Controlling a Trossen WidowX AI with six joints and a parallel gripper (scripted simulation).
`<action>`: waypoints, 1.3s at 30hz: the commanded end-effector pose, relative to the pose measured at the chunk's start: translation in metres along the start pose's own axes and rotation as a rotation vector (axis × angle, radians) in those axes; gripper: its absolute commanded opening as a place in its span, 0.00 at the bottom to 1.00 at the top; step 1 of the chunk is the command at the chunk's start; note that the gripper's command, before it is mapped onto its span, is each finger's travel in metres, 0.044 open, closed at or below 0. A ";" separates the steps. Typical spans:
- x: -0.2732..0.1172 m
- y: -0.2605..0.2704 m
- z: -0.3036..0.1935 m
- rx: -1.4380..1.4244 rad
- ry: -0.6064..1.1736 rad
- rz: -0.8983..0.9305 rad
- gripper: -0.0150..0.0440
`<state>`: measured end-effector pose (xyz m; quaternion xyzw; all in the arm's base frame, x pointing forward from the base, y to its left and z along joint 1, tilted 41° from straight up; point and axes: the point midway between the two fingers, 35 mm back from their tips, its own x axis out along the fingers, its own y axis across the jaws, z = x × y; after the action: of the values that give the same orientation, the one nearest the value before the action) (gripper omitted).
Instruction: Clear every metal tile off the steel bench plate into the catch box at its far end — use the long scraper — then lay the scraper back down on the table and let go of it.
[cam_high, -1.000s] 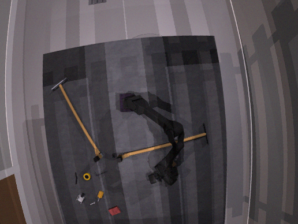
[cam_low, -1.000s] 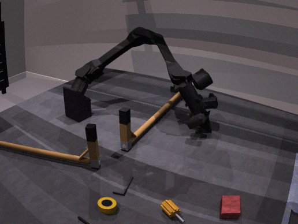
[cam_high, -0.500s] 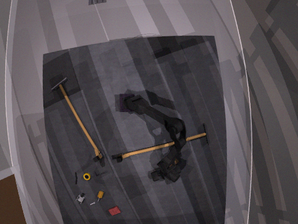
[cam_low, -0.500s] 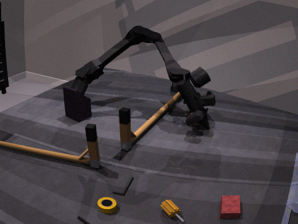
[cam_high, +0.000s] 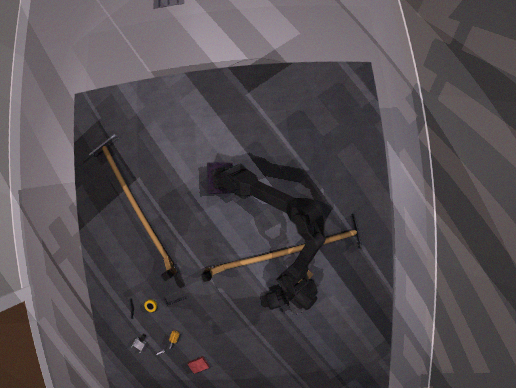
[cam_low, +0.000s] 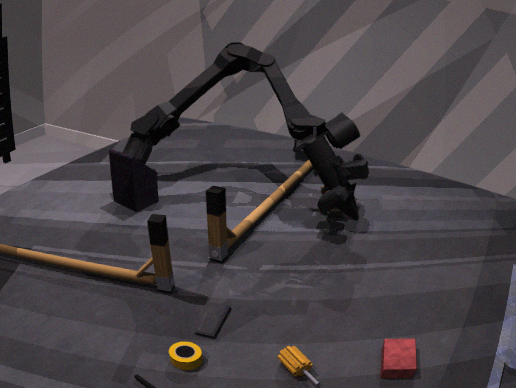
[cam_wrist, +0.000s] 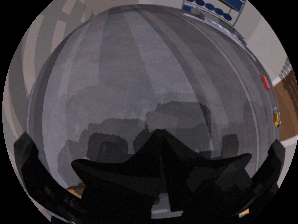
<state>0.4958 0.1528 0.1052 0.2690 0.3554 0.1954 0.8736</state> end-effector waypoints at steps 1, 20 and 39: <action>-0.003 0.009 -0.006 0.000 0.006 0.007 0.25; -0.015 0.033 -0.023 0.001 0.008 0.006 0.25; -0.029 0.055 -0.042 0.001 0.009 0.006 0.25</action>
<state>0.4449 0.1881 0.1266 0.2689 0.3555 0.1942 0.8739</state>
